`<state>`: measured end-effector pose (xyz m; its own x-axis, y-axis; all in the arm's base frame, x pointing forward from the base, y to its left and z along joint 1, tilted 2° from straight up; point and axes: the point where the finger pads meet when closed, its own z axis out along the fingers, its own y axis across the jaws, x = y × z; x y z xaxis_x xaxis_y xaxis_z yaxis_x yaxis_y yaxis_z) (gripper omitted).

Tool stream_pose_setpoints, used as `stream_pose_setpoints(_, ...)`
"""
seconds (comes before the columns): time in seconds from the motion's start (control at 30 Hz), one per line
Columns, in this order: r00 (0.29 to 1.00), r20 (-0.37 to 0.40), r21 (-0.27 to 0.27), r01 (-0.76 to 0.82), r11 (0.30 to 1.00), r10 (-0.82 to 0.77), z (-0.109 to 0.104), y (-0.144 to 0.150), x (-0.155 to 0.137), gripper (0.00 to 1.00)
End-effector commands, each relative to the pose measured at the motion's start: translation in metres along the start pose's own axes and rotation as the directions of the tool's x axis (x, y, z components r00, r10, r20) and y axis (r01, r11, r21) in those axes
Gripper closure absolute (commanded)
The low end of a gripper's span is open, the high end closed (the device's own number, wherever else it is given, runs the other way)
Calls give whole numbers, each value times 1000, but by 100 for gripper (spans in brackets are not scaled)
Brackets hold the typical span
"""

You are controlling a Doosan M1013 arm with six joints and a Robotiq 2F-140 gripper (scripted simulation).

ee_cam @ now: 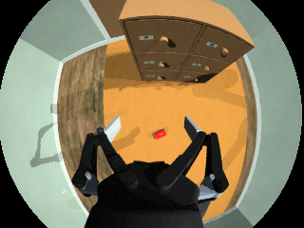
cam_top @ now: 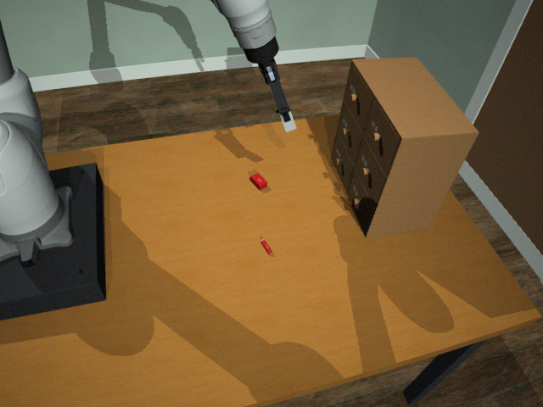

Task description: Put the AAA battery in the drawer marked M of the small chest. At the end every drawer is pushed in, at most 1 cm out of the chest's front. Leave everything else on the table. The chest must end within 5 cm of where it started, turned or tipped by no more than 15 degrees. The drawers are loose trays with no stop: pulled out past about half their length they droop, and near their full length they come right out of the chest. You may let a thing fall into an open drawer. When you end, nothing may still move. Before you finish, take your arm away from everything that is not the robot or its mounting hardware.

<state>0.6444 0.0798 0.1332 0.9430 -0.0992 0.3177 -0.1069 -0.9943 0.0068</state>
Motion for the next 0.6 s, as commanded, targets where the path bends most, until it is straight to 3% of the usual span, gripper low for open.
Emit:
stream_pose_setpoints(0.0, 995, -98, -5, -2, 1000, 2, 11, 1, 5, 0)
stream_pose_setpoints(0.1, 984, -178, -5, -2, 1000, 1, 19, 1, 9, 0)
stream_pose_setpoints(0.57, 947, -321, -6, -3, 1000, 1, 35, 1, 16, 0)
